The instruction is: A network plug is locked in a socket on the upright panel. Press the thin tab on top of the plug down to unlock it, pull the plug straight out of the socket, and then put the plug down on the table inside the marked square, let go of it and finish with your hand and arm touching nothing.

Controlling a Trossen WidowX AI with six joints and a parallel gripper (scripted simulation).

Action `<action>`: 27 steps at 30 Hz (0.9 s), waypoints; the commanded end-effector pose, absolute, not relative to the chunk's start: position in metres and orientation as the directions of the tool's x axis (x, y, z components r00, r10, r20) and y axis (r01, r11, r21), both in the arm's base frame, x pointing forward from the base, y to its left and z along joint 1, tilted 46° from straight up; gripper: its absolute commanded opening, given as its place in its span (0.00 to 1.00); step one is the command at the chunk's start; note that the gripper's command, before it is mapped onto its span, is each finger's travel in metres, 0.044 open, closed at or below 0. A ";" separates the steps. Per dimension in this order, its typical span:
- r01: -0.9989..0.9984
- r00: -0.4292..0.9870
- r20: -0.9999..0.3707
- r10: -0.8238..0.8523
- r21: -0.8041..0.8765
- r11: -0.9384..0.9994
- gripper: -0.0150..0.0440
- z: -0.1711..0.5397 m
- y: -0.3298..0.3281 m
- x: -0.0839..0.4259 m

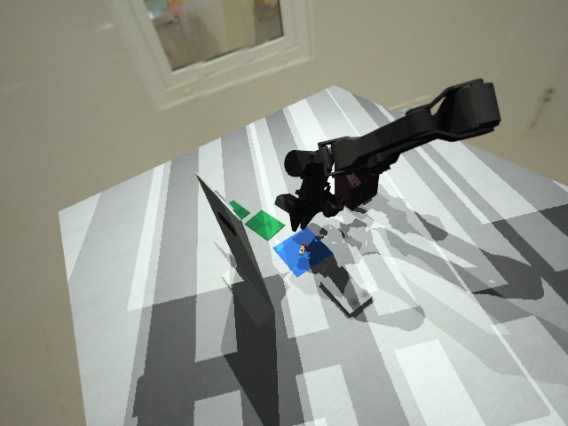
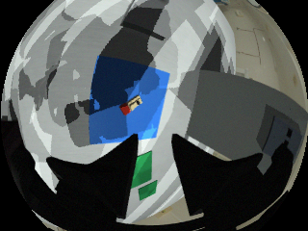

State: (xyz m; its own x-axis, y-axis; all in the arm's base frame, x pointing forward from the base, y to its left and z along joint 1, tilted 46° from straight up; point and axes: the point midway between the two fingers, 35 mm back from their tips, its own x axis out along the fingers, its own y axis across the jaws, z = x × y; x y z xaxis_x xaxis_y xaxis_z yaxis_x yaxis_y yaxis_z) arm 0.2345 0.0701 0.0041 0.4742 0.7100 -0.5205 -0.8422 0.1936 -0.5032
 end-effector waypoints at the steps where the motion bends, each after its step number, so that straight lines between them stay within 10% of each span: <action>1: -0.836 0.479 -0.515 0.711 -0.515 0.190 0.52 0.009 0.067 0.237; 27: -0.835 0.481 -0.510 0.713 -0.516 0.194 0.52 0.026 0.052 0.235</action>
